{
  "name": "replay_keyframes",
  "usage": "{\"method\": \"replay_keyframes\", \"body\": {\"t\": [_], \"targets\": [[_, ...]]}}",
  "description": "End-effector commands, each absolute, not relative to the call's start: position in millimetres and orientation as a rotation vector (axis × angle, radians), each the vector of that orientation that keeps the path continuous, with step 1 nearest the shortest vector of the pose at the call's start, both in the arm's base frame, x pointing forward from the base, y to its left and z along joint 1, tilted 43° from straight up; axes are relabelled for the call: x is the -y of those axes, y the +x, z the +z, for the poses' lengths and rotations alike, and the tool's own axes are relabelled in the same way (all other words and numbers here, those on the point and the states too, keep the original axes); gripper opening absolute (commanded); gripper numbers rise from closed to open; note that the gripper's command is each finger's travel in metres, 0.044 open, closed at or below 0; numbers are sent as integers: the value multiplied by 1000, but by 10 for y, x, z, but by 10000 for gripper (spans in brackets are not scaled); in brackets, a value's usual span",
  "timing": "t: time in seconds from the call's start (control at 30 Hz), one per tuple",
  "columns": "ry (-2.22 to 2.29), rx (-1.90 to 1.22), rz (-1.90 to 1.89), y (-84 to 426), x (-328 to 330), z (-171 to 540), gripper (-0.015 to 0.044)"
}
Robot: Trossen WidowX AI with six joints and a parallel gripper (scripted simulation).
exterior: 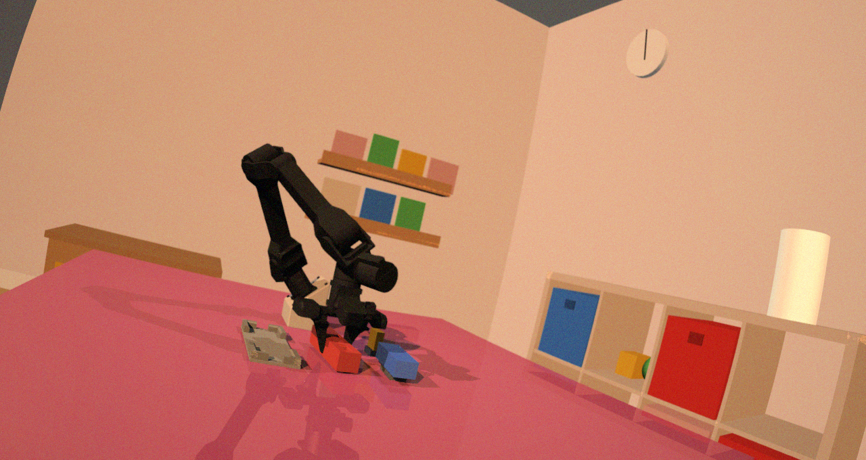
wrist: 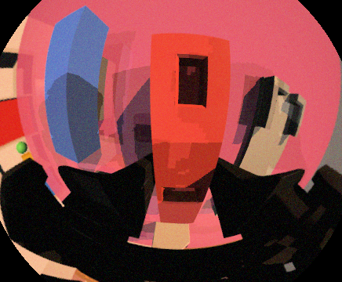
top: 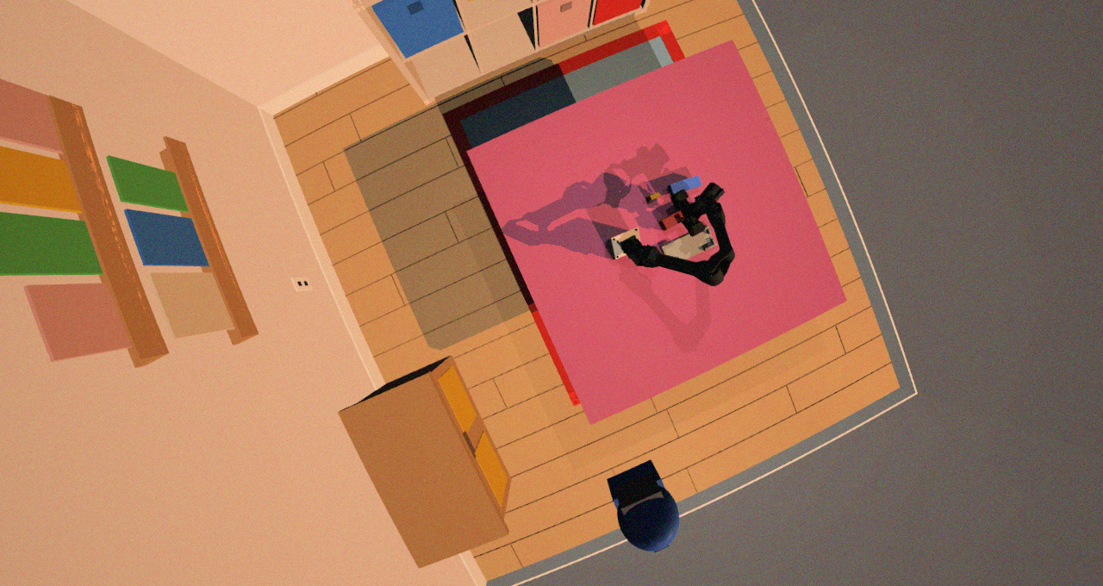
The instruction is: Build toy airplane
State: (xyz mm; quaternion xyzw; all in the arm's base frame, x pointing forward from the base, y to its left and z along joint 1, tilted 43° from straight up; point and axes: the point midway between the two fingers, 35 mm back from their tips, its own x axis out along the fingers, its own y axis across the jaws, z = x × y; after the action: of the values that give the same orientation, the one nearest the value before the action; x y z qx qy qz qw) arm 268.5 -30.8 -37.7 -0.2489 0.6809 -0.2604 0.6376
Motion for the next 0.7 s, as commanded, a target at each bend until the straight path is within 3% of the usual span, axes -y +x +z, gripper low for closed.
{"method": "replay_keyframes", "body": {"t": [0.0,0.67], "targets": [[-562,-1544,-587,2742,198,-295,0],[-558,-1545,-582,2808,-219,135,0]]}}
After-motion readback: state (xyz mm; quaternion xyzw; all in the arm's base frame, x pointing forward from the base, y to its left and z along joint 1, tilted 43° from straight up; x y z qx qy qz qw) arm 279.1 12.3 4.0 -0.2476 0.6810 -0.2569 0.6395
